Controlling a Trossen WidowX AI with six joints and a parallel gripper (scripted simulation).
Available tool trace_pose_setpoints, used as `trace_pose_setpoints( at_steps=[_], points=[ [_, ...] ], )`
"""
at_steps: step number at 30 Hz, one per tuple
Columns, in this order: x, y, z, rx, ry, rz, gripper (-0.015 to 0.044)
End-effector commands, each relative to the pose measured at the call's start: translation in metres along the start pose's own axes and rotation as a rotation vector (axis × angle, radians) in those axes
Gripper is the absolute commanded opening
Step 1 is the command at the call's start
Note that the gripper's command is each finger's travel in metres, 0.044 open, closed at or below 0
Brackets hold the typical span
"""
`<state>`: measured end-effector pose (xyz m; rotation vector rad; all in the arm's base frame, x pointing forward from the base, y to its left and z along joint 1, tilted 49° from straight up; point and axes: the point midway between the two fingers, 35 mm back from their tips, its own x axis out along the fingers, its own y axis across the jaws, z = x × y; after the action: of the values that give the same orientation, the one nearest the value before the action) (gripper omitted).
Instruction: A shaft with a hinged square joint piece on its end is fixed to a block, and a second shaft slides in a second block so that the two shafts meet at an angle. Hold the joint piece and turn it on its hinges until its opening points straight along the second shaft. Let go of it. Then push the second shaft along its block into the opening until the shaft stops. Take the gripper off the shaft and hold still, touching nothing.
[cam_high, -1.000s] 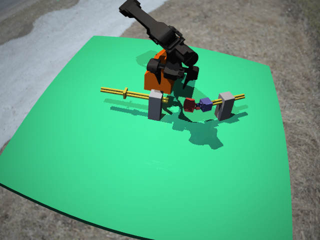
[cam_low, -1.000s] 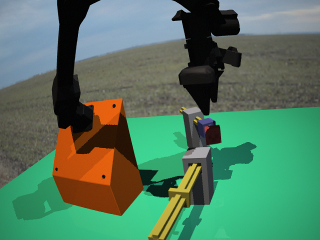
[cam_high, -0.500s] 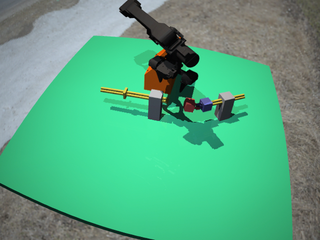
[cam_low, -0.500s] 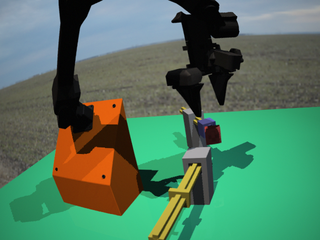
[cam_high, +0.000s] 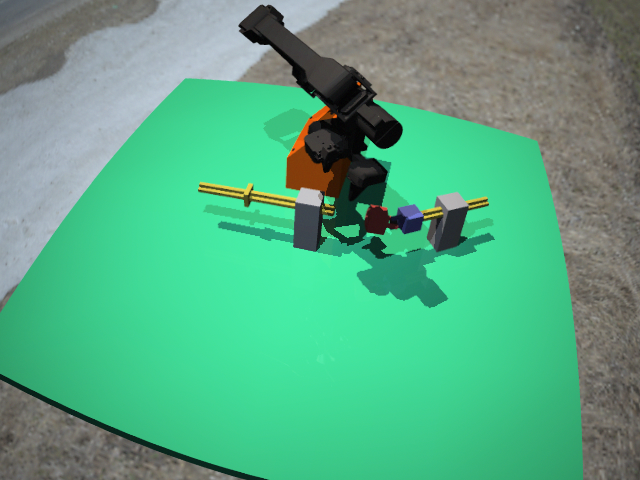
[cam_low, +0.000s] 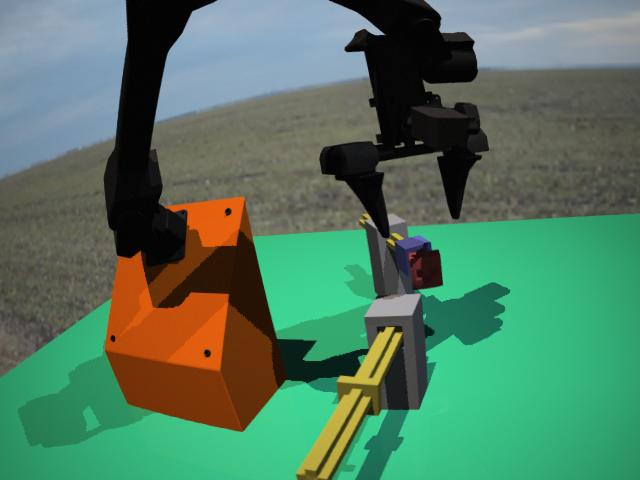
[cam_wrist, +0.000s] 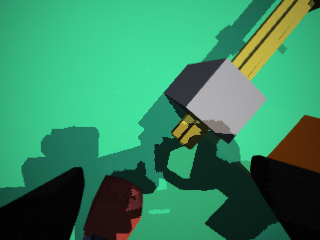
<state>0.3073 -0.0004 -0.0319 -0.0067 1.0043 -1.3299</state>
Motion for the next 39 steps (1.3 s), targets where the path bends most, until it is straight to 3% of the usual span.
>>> trace_pose_setpoints(
  at_steps=[1, 15, 20, 34, 39],
  points=[
    [0.005, 0.0, -0.003, 0.105, -0.016, -0.014, 0.044],
    [0.011, 0.0, -0.005, 0.491, -0.061, -0.02, 0.044],
    [0.012, 0.001, -0.005, 0.51, -0.063, -0.02, 0.044],
    [0.086, 0.005, -0.01, 0.51, -0.065, -0.021, 0.044],
    [0.09, 0.005, -0.01, 0.51, -0.066, -0.022, 0.044]
  ],
)
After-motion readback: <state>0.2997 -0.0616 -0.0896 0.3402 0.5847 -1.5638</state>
